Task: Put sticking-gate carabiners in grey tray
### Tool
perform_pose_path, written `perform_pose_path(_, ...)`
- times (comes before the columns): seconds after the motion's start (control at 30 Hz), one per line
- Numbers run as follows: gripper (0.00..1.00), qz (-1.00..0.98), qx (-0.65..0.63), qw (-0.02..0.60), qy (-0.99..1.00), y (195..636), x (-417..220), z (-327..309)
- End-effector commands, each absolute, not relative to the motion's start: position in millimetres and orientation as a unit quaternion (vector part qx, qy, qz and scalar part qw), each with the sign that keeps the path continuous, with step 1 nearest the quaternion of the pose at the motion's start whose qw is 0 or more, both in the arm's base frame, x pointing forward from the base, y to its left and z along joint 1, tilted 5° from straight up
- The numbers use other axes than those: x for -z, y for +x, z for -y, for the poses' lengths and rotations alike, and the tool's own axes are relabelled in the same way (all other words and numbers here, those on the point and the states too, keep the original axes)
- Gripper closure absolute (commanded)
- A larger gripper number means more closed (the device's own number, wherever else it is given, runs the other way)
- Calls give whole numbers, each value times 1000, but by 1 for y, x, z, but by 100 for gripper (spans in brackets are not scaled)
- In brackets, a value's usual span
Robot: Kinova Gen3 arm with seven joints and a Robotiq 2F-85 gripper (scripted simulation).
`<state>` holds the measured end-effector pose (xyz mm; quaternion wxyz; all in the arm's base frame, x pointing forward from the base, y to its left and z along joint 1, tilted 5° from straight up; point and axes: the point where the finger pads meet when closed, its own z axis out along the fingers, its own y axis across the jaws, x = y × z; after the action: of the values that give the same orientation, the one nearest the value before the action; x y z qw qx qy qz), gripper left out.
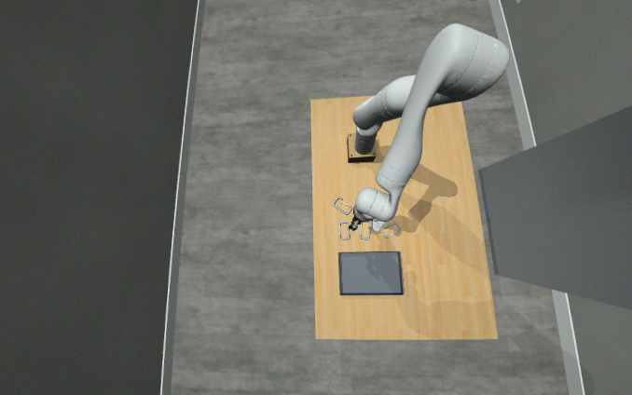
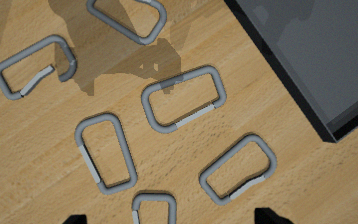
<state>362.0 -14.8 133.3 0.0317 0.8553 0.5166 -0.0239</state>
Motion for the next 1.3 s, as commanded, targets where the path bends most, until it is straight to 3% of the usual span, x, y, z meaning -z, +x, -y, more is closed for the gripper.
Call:
perform_pose_path(0.0, 0, -514, 24, 32, 857, 362, -133, 17)
perform_pose_path(0.03, 0, -508, 23, 32, 861, 332, -99, 52)
perform_pose_path(0.57, 0, -508, 23, 32, 861, 332, -99, 52)
perform_pose_path(0.6, 0, -500, 23, 32, 865, 303, -66, 86)
perform_pose_path(1.13, 0, -500, 23, 32, 865, 303, -66, 86)
perform_pose_path(1.17, 0, -492, 24, 32, 870, 284, -45, 111)
perform_pose_path(1.27, 0, -492, 24, 32, 870, 284, -45, 111)
